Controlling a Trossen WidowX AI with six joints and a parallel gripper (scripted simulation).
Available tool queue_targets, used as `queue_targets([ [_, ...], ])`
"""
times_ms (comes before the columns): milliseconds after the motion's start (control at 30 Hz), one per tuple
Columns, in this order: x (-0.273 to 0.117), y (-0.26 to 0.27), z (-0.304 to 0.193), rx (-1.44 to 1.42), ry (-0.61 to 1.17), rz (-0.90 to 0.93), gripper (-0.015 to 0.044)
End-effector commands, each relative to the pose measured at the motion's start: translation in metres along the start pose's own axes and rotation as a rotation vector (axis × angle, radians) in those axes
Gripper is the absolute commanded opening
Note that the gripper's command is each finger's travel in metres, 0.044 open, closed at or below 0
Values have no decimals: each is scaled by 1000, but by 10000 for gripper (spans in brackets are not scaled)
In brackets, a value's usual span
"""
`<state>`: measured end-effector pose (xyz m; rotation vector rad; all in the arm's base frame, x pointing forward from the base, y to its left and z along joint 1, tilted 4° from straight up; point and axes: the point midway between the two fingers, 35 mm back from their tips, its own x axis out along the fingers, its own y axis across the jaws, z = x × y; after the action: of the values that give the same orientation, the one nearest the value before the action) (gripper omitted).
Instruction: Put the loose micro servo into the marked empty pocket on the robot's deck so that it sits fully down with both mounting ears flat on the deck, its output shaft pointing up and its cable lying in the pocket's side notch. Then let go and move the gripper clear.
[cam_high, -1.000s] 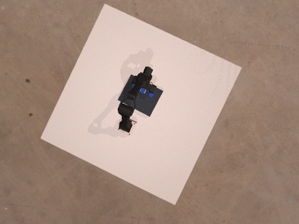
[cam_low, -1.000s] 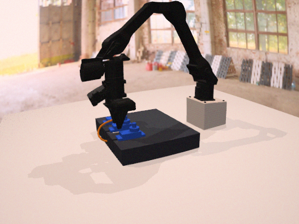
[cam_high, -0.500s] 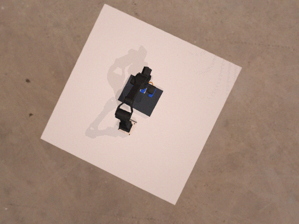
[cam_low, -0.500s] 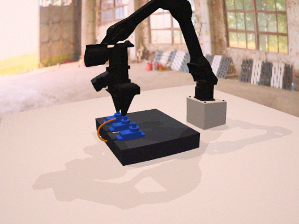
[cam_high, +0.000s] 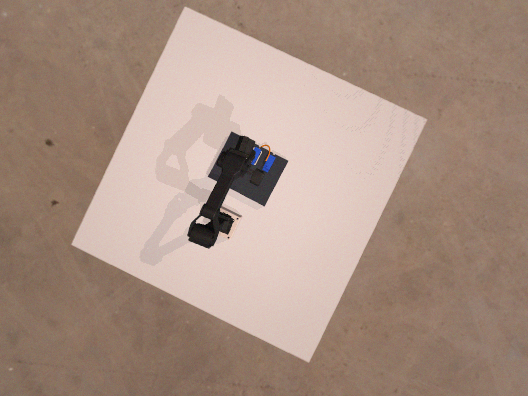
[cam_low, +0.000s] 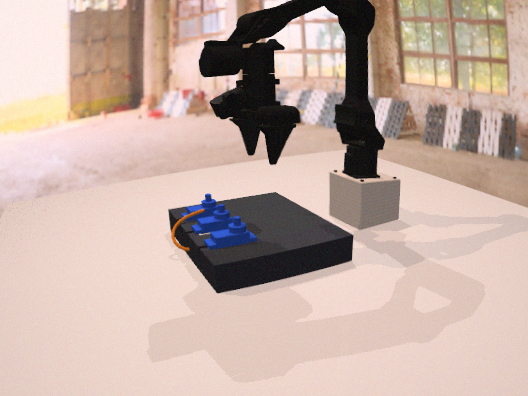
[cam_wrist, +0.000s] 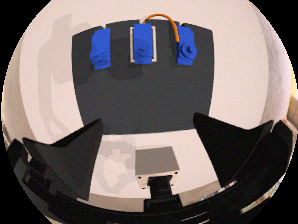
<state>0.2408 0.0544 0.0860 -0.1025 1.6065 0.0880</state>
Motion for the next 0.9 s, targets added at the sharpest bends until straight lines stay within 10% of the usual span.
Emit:
queue_targets([
  [0, -11, 0, -2, 5, 0, 1, 440],
  [867, -51, 0, -3, 0, -13, 1, 440],
])
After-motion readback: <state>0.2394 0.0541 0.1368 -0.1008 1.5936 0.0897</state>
